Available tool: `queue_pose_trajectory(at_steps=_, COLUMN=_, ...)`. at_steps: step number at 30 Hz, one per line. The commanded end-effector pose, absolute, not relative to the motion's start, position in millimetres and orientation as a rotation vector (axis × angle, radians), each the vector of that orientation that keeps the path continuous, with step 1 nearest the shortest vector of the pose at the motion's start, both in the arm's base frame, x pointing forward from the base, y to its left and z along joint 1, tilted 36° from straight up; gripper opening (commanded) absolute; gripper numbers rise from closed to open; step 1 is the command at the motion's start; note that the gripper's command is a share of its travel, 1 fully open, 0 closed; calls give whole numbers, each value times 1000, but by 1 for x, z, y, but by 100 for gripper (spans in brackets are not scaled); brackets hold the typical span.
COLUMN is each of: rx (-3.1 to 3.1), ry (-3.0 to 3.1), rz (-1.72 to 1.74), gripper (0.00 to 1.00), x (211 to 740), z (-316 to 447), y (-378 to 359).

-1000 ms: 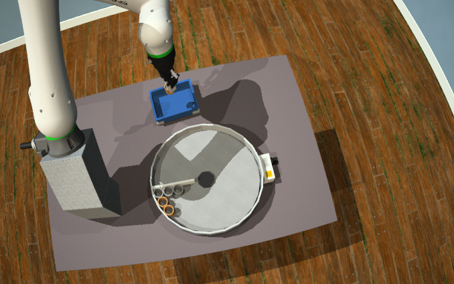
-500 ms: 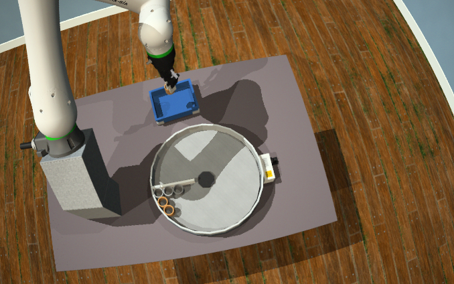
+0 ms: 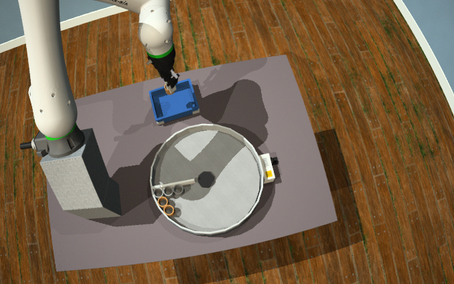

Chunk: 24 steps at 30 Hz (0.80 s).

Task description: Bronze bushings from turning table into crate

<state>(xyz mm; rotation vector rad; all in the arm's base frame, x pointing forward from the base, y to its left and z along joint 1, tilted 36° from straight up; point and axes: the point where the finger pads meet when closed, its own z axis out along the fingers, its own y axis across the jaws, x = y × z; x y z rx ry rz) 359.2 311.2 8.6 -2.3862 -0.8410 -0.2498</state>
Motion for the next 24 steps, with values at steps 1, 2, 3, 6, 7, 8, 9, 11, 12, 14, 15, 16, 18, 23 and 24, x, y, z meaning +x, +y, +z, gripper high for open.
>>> queue_pose_trajectory(at_steps=1, rx=-2386, ry=-841, rz=-250, gripper=0, x=359, z=6, y=313)
queue_pose_trajectory(at_steps=2, rx=-2386, ry=-841, rz=-250, gripper=0, x=359, z=4, y=314)
queue_pose_trajectory(at_steps=3, rx=-2386, ry=-841, rz=-250, gripper=0, x=359, z=1, y=317)
queue_pose_trajectory(at_steps=6, rx=-2386, ry=-841, rz=-250, gripper=0, x=359, z=-12, y=326)
queue_pose_trajectory(at_steps=7, rx=-2386, ry=-841, rz=-250, gripper=0, x=359, z=-17, y=330)
queue_pose_trajectory(at_steps=8, rx=-2386, ry=-841, rz=-250, gripper=0, x=359, z=-22, y=333)
queue_pose_trajectory(at_steps=9, rx=-2386, ry=-841, rz=-250, gripper=0, x=359, z=-27, y=337)
queue_pose_trajectory(at_steps=11, rx=-2386, ry=-841, rz=-250, gripper=0, x=359, z=-35, y=343)
queue_pose_trajectory(at_steps=12, rx=-2386, ry=-841, rz=-250, gripper=0, x=359, z=-39, y=346)
queue_pose_trajectory(at_steps=14, rx=-2386, ry=-841, rz=-250, gripper=0, x=358, z=-44, y=349)
queue_pose_trajectory(at_steps=15, rx=-2386, ry=-841, rz=-250, gripper=0, x=358, z=-45, y=351)
queue_pose_trajectory(at_steps=16, rx=-2386, ry=-841, rz=-250, gripper=0, x=358, z=-45, y=351)
queue_pose_trajectory(at_steps=18, rx=-2386, ry=-841, rz=-250, gripper=0, x=358, z=-46, y=351)
queue_pose_trajectory(at_steps=23, rx=-2386, ry=-841, rz=-250, gripper=0, x=358, z=-47, y=351)
queue_pose_trajectory(at_steps=24, rx=-2386, ry=-841, rz=-250, gripper=0, x=358, z=-47, y=351)
